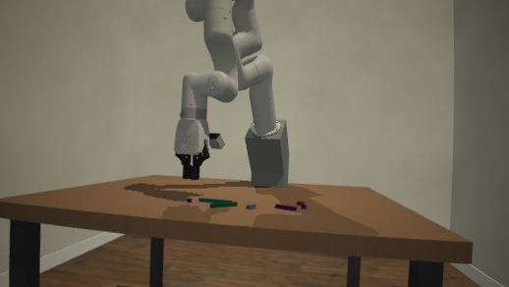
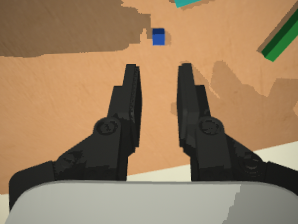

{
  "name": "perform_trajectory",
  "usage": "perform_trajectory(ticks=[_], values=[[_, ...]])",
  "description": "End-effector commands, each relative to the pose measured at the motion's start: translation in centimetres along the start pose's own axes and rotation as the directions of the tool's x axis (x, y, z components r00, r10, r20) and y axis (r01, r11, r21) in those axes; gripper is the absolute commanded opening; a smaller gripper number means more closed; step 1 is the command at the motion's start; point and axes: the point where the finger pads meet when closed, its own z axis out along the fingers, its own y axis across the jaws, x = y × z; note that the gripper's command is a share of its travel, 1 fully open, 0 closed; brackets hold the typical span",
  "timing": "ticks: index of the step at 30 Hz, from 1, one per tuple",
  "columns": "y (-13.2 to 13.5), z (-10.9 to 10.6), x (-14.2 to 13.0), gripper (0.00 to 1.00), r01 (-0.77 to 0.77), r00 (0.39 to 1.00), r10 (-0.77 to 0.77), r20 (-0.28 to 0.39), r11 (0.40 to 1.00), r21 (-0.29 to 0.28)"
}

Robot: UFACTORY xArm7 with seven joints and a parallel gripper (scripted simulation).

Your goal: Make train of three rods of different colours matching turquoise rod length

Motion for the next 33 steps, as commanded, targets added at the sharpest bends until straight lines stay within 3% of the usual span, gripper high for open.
perform_trajectory(ticks=[1, 33], values=[[0.0, 0.0, -0.1, 0.24, -0.001, 1.000, 0.001, -0.001, 1.000, 0.000], [0.0, 2.3, -0.1, 0.24, 0.000, 1.000, 0.000, -0.002, 1.000, 0.000]])
